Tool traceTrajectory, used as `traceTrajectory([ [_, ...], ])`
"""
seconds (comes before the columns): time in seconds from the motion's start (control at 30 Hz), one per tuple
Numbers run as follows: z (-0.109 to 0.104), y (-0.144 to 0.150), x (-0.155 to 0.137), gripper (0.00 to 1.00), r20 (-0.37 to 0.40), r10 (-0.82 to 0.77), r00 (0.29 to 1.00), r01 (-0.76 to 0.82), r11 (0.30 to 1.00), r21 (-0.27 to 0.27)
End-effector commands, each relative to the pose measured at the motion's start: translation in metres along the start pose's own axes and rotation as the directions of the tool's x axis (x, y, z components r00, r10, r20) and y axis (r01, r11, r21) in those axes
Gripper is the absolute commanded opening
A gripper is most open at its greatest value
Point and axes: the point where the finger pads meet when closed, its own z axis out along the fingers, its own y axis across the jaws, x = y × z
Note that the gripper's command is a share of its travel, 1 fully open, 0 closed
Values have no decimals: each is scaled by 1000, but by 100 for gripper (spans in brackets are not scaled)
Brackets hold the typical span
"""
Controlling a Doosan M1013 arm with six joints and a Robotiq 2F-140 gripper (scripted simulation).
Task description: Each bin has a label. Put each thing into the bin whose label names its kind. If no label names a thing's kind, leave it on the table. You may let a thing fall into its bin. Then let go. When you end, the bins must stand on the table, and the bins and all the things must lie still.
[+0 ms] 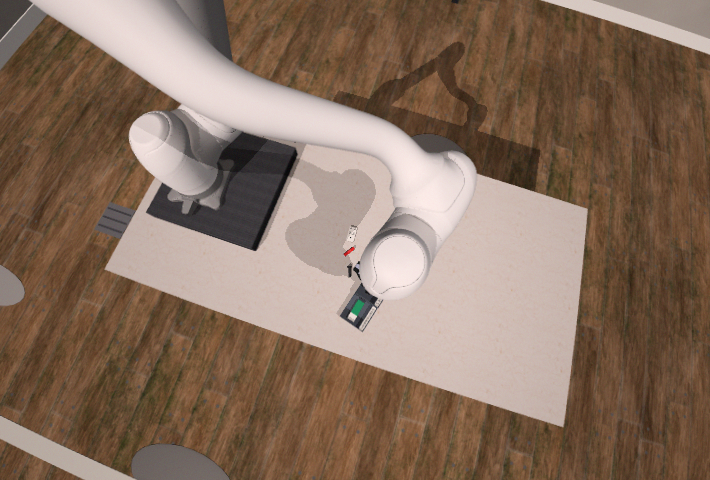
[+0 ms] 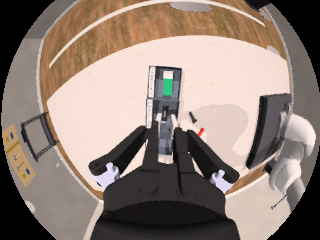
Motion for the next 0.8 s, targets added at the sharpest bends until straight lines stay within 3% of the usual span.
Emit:
traceTrajectory([
  [0.0, -1, 21, -10, 15, 0, 138, 990, -138, 990, 0],
  [0.17, -2, 58, -27, 15, 0, 302, 953, -302, 953, 0],
  [0.53, -4, 125, -57, 15, 0, 302, 953, -302, 953, 0],
  [0.77, -4, 126, -58, 15, 0, 302, 953, -302, 953, 0],
])
